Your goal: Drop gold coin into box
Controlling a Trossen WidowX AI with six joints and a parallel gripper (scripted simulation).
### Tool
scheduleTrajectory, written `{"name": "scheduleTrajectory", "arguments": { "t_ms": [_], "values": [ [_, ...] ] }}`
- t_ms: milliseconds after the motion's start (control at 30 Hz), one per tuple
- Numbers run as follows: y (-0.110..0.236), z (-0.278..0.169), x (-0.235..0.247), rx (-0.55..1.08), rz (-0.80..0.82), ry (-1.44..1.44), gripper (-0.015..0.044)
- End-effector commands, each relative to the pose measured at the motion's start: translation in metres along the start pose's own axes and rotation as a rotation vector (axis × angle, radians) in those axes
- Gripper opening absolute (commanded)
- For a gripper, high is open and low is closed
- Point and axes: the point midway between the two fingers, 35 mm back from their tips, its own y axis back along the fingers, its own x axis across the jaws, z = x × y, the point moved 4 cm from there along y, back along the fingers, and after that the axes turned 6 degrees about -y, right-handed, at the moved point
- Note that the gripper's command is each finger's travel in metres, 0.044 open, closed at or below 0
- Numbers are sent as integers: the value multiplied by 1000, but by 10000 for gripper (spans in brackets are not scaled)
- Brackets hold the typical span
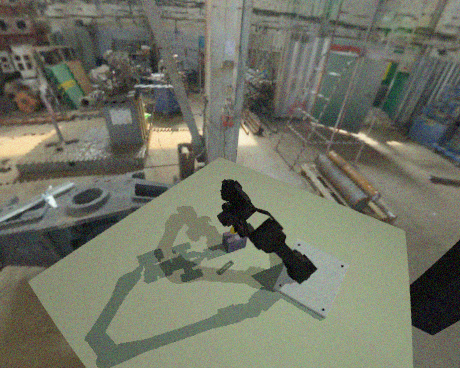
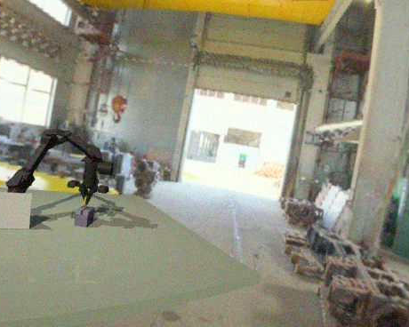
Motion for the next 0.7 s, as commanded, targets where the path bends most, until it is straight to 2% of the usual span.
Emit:
{"name": "scheduleTrajectory", "arguments": {
  "t_ms": [0, 667],
  "values": [
    [-3, -1, 1, -3, 6, -10, 0],
    [-10, -1, 1, -3, 6, -11, 0]
  ]
}}
